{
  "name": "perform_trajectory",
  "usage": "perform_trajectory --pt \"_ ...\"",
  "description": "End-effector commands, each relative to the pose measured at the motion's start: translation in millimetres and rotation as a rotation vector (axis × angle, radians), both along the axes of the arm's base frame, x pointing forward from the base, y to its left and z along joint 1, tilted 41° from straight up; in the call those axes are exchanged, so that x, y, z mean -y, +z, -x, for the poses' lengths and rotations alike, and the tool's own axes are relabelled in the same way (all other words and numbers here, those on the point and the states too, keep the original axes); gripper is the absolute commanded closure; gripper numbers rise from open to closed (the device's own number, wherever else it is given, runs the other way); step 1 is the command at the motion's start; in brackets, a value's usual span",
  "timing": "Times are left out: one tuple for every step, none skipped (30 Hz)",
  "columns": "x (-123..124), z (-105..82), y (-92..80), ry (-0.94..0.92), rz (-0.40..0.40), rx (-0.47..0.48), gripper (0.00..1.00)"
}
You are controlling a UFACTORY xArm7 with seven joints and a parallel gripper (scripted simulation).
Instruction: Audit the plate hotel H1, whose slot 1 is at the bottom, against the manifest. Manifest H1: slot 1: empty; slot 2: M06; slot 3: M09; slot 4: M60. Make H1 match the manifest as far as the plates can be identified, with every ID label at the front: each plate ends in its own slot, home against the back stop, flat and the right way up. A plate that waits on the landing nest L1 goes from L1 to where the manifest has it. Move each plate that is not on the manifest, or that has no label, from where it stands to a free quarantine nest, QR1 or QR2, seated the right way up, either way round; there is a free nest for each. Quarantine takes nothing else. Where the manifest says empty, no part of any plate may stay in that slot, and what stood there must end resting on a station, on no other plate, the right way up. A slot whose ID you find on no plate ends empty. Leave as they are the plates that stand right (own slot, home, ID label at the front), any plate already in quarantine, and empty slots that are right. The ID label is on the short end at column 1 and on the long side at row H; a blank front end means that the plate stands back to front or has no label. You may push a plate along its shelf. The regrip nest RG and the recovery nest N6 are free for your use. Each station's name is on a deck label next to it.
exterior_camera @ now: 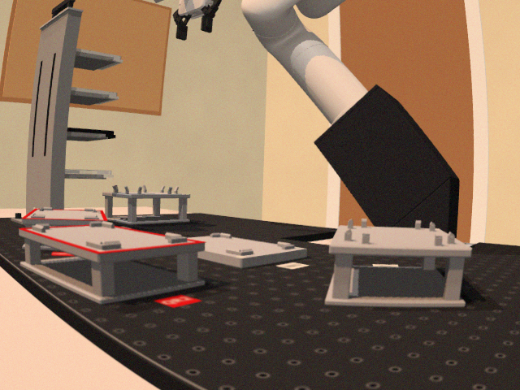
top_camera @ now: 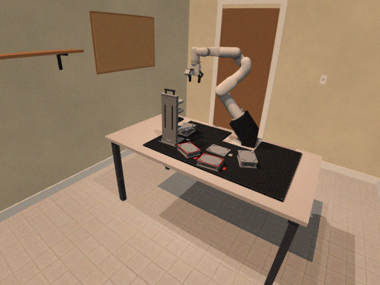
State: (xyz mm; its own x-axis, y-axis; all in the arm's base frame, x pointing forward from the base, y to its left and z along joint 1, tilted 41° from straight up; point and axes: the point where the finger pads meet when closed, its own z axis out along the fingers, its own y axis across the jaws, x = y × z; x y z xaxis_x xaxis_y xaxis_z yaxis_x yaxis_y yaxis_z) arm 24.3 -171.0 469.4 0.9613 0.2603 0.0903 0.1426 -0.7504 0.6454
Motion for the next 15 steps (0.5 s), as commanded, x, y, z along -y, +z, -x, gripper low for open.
perform_trajectory --pt "-6.3 2.5 9.4 -0.001 0.005 0.002 0.00" --pt "-8.4 3.3 11.9 -0.001 0.005 0.002 0.00" --pt "-10.4 4.1 14.4 -0.001 0.005 0.002 0.00" --pt "-12.4 4.9 16.9 -0.001 0.005 0.002 0.00" --pt "-14.5 5.7 19.4 -0.001 0.005 0.002 0.00" --pt "-16.5 6.5 21.9 0.000 0.005 0.002 0.00" --pt "-18.5 7.3 24.5 0.000 0.005 0.002 0.00" --pt "-20.6 8.0 27.0 0.000 0.005 0.002 0.00" --pt "-22.6 8.8 29.5 0.000 0.005 0.002 0.00" --pt "-24.6 9.6 32.0 0.000 0.005 0.002 0.00" --pt "-26.7 10.4 34.5 0.000 0.005 0.002 0.00" --pt "-28.7 11.2 37.0 0.000 0.005 0.002 0.00" --pt "-28.7 11.2 37.0 0.000 0.005 0.002 0.00" --pt "-28.7 11.2 37.0 0.000 0.005 0.002 0.00" --pt "-29.7 11.6 38.2 0.000 0.005 0.002 0.00"
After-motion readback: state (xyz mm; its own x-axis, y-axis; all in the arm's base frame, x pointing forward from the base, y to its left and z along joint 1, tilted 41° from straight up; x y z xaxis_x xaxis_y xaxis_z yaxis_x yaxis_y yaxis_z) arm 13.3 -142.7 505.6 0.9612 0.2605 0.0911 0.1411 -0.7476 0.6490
